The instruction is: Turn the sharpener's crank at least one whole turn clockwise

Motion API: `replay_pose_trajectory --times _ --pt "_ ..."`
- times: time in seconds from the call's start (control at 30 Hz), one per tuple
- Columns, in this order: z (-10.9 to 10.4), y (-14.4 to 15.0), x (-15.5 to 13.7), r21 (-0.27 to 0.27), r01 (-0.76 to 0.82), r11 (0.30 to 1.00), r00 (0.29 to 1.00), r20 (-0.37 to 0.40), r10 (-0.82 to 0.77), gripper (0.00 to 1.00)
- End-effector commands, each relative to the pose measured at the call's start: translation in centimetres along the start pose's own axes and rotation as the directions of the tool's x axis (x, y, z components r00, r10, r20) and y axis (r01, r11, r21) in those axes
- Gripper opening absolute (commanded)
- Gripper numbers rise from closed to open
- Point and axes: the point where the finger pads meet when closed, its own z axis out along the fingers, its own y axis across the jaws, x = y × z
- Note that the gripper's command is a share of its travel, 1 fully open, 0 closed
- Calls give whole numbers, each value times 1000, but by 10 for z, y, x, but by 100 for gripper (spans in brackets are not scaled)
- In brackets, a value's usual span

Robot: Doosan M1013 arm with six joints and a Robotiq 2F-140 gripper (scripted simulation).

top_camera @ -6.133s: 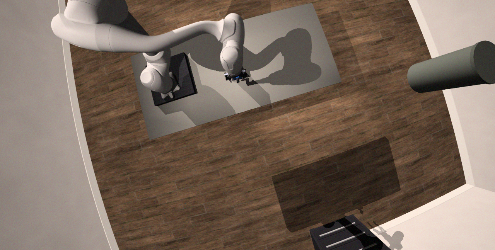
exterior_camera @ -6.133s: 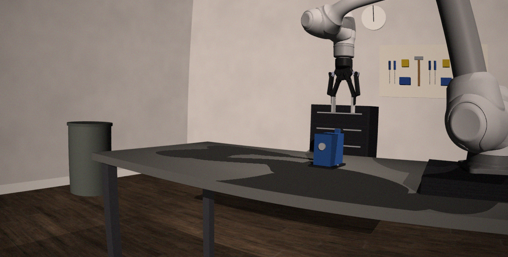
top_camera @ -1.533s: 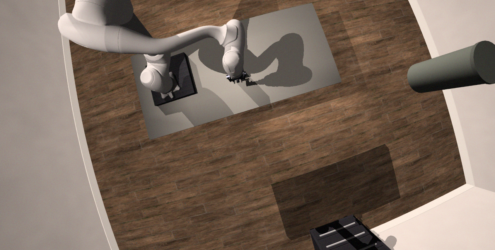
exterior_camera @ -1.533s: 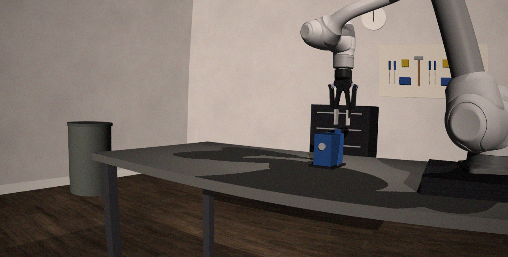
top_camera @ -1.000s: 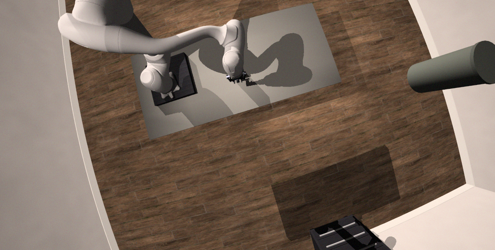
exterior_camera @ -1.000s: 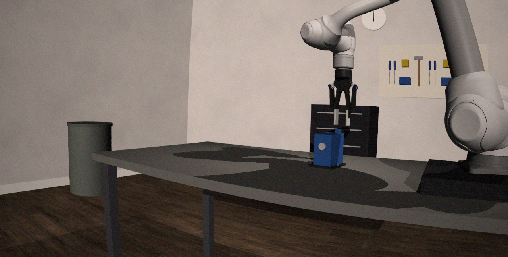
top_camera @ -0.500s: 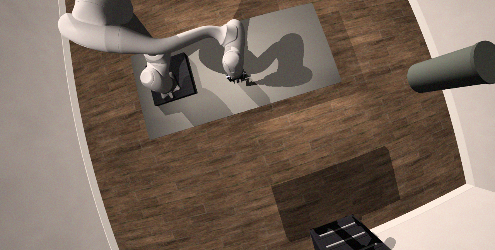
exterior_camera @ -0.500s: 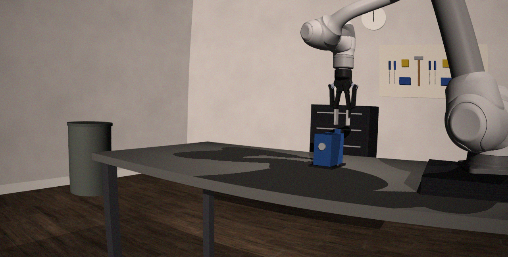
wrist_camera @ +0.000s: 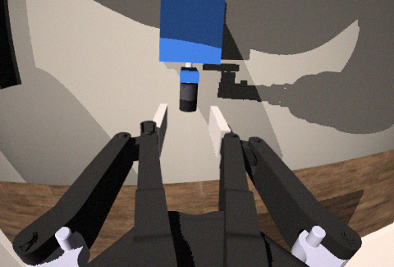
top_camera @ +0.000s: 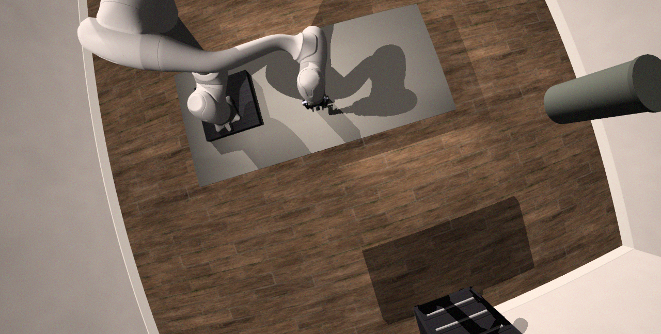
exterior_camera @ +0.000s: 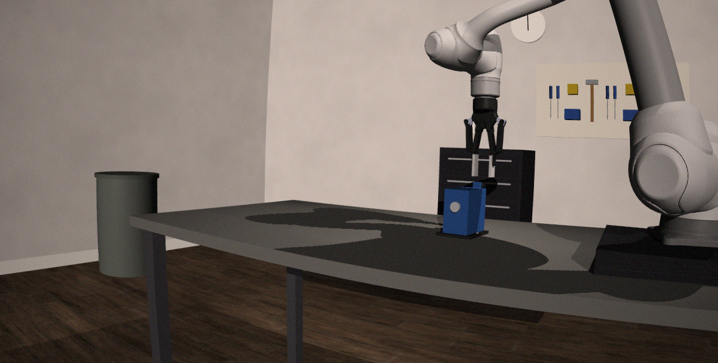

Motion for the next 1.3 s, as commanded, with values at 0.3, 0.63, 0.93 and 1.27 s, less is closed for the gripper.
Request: replay_pose_trajectory --times 0.3,0.63,0.93,1.27 --pt "10 0 0 4 13 1000 1000 3 -13 32" --pt "22 0 0 4 13 1000 1000 3 -13 32" --pt "33 0 0 4 13 1000 1000 3 -13 32" --pt "45 0 0 4 13 1000 1000 3 -13 32"
